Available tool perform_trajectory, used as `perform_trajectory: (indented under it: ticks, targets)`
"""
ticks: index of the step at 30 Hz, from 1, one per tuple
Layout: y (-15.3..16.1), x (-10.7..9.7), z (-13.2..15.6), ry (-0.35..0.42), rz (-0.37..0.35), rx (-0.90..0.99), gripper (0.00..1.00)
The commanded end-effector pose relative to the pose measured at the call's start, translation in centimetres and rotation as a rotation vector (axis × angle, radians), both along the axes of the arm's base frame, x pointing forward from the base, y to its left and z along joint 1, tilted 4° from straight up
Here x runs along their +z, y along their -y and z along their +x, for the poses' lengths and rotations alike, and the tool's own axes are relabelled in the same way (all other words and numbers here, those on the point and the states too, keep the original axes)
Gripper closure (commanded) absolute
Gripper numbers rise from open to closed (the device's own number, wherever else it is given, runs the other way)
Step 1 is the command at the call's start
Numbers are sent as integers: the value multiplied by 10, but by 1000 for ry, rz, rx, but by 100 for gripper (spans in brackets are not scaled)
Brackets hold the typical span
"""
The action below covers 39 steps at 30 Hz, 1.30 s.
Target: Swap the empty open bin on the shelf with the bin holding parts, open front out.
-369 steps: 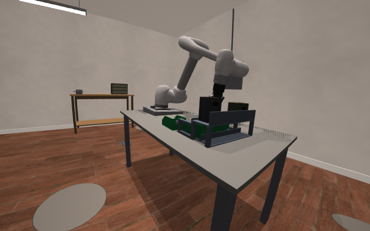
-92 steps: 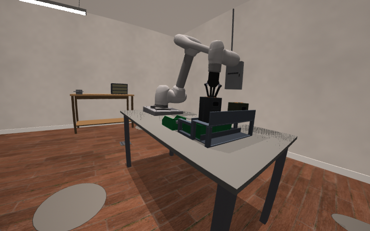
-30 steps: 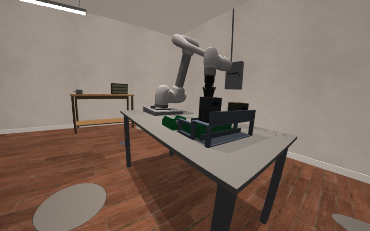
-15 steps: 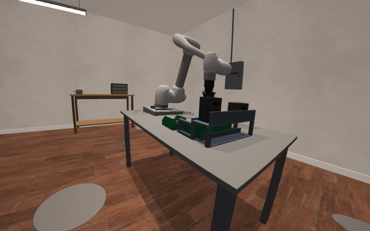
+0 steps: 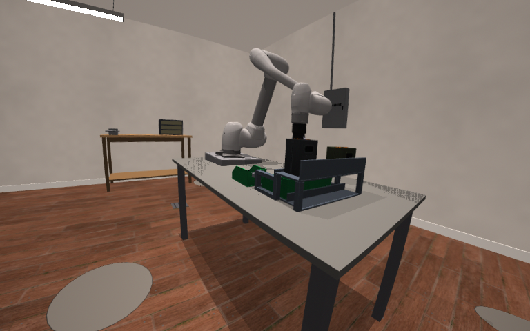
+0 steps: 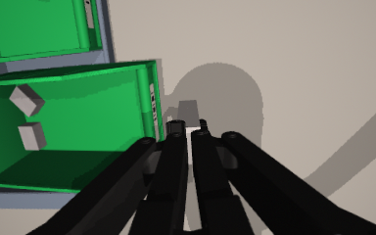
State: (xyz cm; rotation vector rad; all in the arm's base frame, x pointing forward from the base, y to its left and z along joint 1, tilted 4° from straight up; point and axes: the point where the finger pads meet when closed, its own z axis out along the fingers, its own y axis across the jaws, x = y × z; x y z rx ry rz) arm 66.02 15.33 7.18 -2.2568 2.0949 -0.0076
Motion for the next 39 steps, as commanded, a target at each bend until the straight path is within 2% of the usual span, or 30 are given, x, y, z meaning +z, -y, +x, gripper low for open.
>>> perform_trajectory:
  ticks: [1,14,39]
  targets:
    - [-1,-10,1,0,0,0,90]
    - [-1,-24,1,0,0,0,90]
    - [-1,-24,4,0,0,0,90]
